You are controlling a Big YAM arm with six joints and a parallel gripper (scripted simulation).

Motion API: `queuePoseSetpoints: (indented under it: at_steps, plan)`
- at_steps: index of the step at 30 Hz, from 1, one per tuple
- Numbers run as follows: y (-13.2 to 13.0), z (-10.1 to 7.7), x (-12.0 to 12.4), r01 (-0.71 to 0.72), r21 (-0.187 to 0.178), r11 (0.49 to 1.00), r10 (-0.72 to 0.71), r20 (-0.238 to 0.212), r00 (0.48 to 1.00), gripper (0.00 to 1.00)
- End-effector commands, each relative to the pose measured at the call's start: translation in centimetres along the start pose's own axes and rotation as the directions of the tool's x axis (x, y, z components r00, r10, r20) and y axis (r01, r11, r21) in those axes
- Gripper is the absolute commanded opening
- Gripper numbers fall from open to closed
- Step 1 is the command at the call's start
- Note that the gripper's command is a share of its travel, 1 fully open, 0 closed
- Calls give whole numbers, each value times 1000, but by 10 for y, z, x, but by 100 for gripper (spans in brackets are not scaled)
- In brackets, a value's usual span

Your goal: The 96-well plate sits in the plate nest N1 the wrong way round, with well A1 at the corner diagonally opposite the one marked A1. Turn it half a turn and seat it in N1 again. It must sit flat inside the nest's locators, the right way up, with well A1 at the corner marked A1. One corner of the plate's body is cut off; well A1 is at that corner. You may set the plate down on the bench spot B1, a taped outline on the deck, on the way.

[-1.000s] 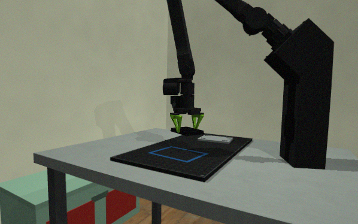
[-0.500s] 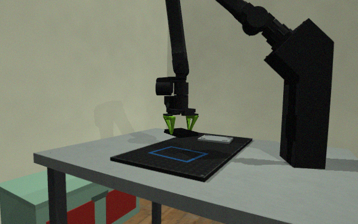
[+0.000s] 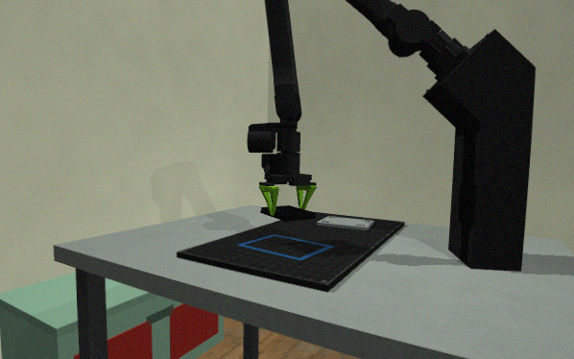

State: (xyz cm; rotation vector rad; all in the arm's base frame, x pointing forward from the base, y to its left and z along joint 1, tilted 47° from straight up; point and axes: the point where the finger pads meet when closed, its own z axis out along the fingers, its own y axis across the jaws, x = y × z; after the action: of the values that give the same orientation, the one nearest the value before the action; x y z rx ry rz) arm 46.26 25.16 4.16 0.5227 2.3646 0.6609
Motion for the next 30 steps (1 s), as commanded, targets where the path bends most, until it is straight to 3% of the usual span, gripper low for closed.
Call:
queuePoseSetpoints:
  at_steps: [1,30]
  plan:
    - [11,-10,-9,-13,-24,1000,14,21,1000,0]
    - [11,-10,-9,-48,-24,999,49,20,999,0]
